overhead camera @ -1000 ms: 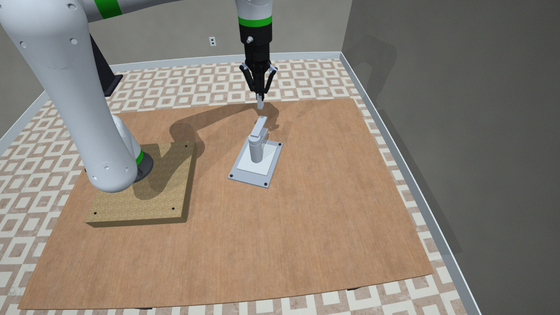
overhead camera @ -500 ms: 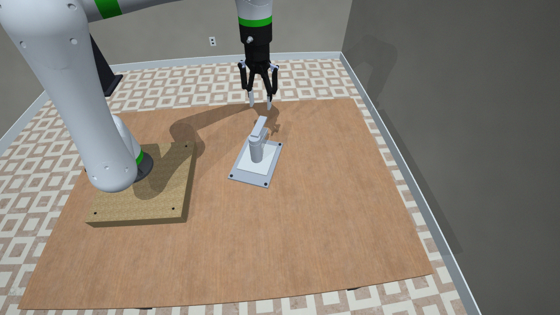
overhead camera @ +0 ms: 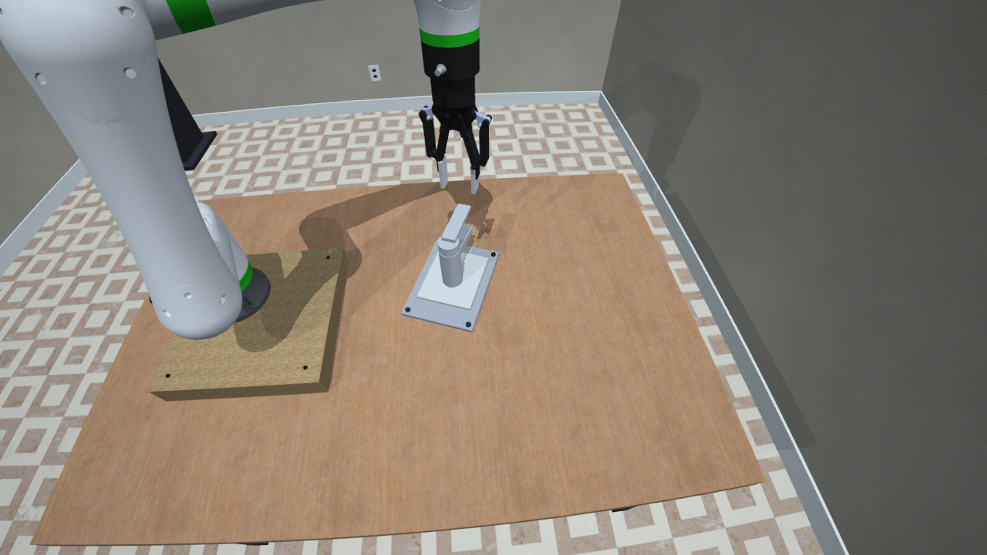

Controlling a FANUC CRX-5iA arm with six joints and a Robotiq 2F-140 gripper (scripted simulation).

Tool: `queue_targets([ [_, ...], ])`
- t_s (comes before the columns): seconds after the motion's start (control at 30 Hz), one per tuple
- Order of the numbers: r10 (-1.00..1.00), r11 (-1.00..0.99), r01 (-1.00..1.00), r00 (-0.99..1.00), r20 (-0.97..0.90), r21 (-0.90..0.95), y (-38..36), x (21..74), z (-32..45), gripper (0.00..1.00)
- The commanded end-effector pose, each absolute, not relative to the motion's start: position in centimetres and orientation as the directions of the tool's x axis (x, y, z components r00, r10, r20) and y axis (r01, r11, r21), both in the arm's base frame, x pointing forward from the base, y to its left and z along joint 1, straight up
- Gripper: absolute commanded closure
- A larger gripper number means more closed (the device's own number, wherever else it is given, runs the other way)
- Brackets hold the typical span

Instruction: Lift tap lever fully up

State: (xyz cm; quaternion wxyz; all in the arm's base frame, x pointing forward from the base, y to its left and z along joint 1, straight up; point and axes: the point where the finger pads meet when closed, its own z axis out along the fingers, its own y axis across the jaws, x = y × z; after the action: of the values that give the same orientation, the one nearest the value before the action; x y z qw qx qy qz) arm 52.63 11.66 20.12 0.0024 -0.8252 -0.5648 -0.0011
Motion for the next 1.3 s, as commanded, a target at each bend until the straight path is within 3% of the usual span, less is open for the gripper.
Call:
queue_targets([
  [0.0, 0.932, -0.362, 0.932, 0.362, 0.005, -0.002, 11.7, 52.6, 20.1, 0.59],
  [1.27, 0.932, -0.362, 0.932, 0.362, 0.005, -0.002, 11.7, 52.7, 17.3, 0.59],
])
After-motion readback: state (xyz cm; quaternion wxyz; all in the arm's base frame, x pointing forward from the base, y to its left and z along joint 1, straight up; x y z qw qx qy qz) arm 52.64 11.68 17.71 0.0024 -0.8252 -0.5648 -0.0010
